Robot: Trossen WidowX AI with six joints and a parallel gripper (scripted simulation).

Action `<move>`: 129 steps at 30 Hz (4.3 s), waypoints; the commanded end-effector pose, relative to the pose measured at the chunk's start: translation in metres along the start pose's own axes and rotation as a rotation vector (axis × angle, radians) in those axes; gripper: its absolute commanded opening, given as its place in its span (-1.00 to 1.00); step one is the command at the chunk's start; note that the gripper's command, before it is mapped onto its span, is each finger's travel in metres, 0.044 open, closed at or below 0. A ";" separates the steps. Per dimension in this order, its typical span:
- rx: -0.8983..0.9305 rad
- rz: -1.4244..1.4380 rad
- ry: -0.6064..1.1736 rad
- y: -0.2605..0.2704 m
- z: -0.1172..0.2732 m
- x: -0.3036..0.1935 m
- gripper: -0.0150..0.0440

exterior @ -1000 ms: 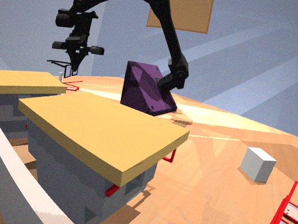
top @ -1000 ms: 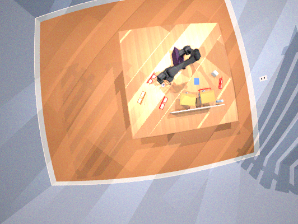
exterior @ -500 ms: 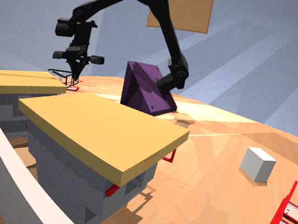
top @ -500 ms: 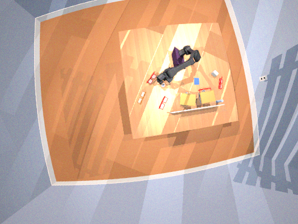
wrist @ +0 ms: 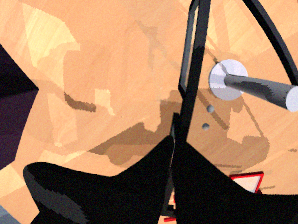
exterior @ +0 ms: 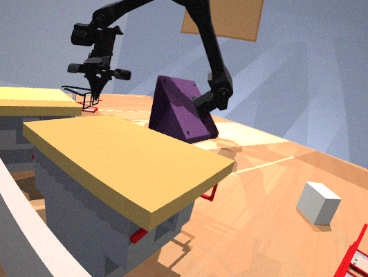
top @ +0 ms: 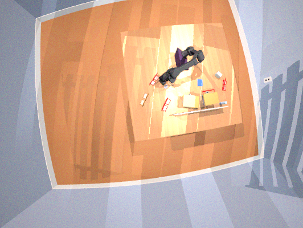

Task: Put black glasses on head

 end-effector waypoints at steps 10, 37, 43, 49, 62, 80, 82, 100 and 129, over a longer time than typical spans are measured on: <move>-0.005 0.002 0.005 0.006 0.002 -0.007 -0.49; -0.005 0.001 0.006 0.017 0.002 -0.025 -0.49; -0.005 0.001 0.006 0.018 0.002 -0.030 -0.49; -0.005 0.000 0.007 0.020 0.002 -0.035 -0.49; -0.005 0.000 0.007 0.021 0.002 -0.043 -0.49; -0.005 0.000 0.007 0.021 0.002 -0.041 -0.49; -0.005 0.000 0.007 0.021 0.002 -0.041 -0.49; -0.005 0.000 0.007 0.020 0.016 -0.032 -0.49; -0.007 -0.003 0.008 0.070 0.066 0.054 -0.49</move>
Point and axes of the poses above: the point midway between the two fingers, 35 mm back from their tips, its own z axis back along the fingers, its own y axis across the jaws, x = y × z, the point moved 8 cm from there along z, back along the fingers
